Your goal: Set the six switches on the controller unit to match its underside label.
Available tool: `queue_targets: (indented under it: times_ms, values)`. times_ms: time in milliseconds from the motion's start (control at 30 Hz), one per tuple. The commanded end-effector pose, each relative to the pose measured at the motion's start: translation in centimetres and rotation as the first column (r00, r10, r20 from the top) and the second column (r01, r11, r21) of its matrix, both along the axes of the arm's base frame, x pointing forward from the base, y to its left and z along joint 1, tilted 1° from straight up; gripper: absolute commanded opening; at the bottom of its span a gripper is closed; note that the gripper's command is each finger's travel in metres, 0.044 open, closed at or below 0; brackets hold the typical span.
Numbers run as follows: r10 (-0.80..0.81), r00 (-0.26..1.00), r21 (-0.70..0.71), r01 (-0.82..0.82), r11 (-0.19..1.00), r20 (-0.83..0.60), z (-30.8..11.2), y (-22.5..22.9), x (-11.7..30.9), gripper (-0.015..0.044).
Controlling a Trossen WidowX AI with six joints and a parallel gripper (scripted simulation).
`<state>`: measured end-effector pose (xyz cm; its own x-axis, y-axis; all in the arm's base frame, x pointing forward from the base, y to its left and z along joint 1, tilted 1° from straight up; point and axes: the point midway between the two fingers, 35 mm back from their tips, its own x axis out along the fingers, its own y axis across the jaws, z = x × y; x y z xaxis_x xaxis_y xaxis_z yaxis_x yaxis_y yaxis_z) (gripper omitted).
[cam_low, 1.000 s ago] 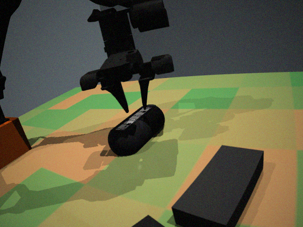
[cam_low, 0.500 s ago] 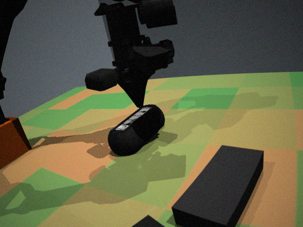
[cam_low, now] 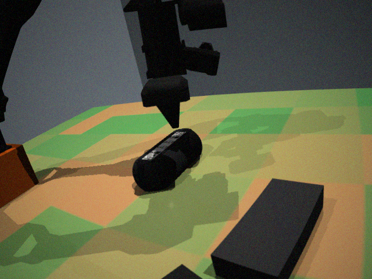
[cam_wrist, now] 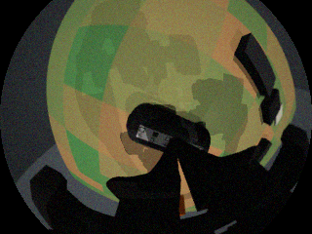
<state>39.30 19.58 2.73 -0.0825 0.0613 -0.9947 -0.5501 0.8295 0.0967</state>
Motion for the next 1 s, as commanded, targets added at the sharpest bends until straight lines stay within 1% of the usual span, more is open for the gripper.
queue_targets:
  times_ms: [0, 133, 267, 400, 533, 667, 767, 967]
  values:
    - [0.205, 0.979, 0.024, -0.205, 0.978, 0.0, 0.1, 0.1, 0.2, 0.0]
    - [0.413, 0.911, 0.047, -0.413, 0.91, 0.009, 0.3, 0.2, 0.3, 0.0]
    - [0.6, 0.799, 0.071, -0.601, 0.796, 0.025, 0.4, 0.3, 0.5, 0.0]
    - [0.758, 0.65, 0.092, -0.759, 0.645, 0.049, 0.6, 0.3, 0.6, 0.0]
    - [0.879, 0.471, 0.108, -0.88, 0.462, 0.079, 0.8, 0.4, 0.7, 0.0]
    - [0.956, 0.271, 0.119, -0.959, 0.257, 0.114, 1.0, 0.4, 0.8, 0.0]
    - [0.983, 0.112, 0.121, -0.988, 0.095, 0.144, 1.1, 0.4, 0.9, 0.0]
    - [0.956, -0.206, 0.109, -0.967, -0.232, 0.208, 1.4, 0.5, 1.0, 0.0]
